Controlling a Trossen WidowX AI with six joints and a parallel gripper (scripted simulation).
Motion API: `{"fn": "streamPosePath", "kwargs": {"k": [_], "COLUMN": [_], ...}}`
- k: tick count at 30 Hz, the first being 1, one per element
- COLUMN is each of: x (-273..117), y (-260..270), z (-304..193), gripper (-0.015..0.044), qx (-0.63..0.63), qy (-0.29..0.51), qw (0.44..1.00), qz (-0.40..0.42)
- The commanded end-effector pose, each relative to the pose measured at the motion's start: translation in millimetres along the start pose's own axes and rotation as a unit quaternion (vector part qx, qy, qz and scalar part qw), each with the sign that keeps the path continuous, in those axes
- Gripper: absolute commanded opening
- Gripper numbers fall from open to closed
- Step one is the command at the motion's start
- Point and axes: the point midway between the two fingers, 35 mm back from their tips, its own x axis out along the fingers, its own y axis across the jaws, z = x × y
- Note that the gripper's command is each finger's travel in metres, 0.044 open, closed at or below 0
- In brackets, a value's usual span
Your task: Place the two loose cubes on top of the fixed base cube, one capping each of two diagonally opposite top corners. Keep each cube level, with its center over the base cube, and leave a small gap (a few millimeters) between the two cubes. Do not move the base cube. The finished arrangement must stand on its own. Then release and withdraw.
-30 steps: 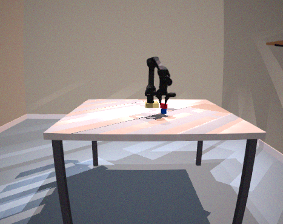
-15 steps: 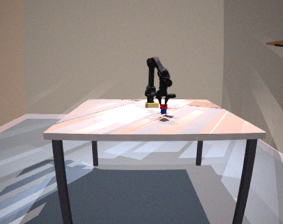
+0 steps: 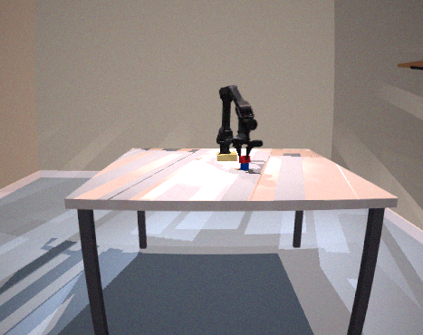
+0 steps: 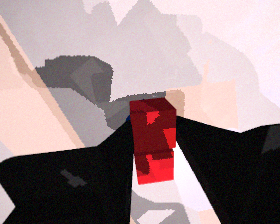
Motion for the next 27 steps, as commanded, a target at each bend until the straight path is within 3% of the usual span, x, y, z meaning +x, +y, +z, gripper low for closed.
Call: {"fn": "streamPosePath", "kwargs": {"k": [1,3,27], "x": [0.5,0.5,-26.3], "y": [0.0,0.0,0.0], "z": [0.0,0.0,0.0], "gripper": [0.0157,0.0205,0.0205], "qx": [-0.002,-0.002,0.000], "qy": [0.000,0.000,0.000], "qw": [1.000,1.000,1.000], "qz": [0.000,0.000,0.000]}}
